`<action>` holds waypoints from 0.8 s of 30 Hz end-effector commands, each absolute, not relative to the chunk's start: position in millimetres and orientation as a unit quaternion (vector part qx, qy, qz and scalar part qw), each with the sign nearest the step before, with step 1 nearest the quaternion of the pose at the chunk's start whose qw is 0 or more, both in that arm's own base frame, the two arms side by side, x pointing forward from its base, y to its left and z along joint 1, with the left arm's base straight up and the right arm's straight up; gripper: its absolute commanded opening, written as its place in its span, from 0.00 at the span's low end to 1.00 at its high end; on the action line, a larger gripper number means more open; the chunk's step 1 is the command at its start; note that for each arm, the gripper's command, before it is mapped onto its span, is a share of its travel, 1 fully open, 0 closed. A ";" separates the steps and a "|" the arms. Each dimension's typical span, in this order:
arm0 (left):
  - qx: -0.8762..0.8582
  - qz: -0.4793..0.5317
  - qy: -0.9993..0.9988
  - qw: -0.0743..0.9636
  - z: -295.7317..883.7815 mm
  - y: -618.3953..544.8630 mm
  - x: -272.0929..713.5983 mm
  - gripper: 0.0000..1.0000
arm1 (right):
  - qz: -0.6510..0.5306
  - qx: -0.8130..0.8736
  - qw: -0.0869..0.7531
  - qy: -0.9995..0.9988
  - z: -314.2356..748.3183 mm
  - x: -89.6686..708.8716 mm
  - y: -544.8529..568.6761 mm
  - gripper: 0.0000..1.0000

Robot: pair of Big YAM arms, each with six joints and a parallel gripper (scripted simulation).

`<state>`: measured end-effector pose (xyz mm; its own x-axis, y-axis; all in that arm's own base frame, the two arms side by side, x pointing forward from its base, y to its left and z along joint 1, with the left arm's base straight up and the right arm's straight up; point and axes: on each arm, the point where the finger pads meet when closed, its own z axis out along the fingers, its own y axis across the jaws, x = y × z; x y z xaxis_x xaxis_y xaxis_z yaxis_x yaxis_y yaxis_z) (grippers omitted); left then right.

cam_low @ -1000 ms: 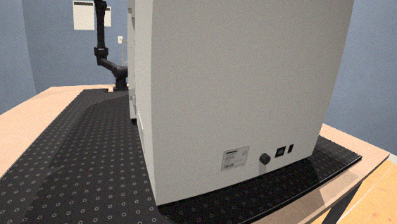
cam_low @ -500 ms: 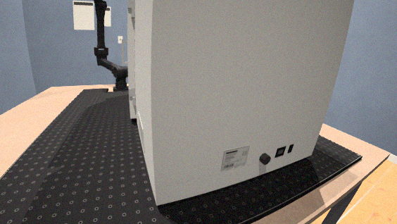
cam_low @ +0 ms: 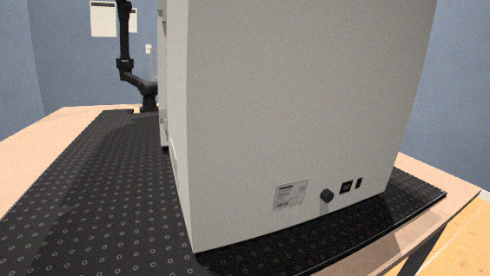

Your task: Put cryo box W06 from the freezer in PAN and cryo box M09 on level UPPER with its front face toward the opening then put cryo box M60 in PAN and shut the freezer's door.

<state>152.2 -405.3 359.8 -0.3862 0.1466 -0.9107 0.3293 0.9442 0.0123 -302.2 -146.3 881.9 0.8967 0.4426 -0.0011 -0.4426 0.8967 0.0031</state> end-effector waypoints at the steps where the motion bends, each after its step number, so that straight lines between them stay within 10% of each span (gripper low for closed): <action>1: 0.113 -0.106 0.831 0.535 381.5 -424.8 147.2 1.00 | 0.222 -0.004 0.975 0.016 885.3 -289.5 -139.5 0.00; 24: 0.061 -0.072 0.838 0.537 377.0 -489.7 130.2 1.00 | 0.222 -0.004 0.975 0.016 885.3 -289.5 -139.5 0.00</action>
